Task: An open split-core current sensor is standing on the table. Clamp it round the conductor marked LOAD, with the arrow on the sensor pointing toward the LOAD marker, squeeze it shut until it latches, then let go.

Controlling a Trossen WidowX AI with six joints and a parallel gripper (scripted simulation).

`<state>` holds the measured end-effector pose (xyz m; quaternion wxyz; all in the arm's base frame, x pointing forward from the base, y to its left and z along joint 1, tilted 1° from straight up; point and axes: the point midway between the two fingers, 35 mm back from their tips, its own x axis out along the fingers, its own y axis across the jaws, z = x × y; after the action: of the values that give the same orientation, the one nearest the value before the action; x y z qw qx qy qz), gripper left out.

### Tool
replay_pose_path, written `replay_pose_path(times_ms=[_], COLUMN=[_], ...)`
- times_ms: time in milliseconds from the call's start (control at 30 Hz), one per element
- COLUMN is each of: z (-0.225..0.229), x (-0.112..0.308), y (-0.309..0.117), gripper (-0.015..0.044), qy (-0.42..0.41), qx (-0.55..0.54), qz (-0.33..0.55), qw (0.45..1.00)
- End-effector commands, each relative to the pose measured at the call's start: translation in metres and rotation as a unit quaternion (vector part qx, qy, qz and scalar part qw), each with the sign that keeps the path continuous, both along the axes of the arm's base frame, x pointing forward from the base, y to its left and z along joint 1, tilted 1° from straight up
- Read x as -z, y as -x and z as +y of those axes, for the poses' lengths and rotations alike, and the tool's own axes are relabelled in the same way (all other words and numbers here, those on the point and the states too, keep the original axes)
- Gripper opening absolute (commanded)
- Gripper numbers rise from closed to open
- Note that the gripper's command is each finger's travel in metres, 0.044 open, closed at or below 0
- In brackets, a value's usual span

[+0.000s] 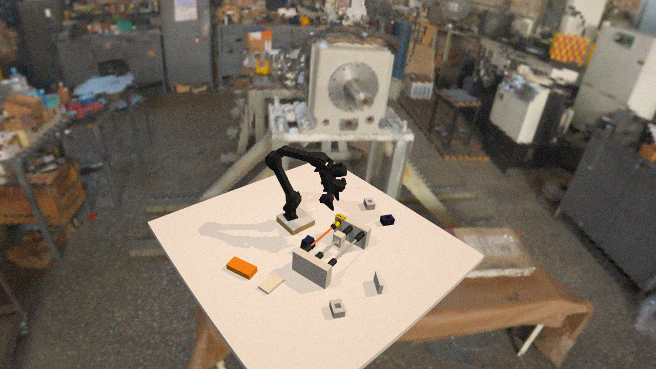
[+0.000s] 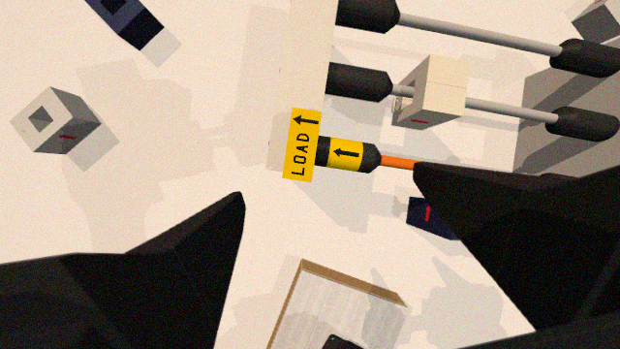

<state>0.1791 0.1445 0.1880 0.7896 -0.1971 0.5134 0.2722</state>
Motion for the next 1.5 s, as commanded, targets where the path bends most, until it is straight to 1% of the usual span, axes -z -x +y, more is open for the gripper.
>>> replay_pose_path(times_ms=[0, 133, 267, 433, 500, 767, 1467], z=[-0.022, -0.062, -0.105, -0.164, -0.179, -0.181, -0.182], x=[0.009, 0.023, 0.038, 0.056, 0.061, 0.064, 0.098], y=[-0.020, -0.044, -0.058, -0.063, -0.062, -0.062, -0.065], gripper=[0.0440, 0.0440, 0.0440, 0.0440, 0.0440, 0.0440, 0.0440], qy=[0.029, 0.064, 0.087, 0.097, 0.096, 0.095, 0.095], qx=[0.026, 0.063, 0.096, 0.135, 0.145, 0.146, 0.146], qz=[0.016, 0.048, 0.088, 0.143, 0.158, 0.160, 0.160], qw=[0.999, 0.995, 0.988, 0.976, 0.972, 0.972, 0.972])
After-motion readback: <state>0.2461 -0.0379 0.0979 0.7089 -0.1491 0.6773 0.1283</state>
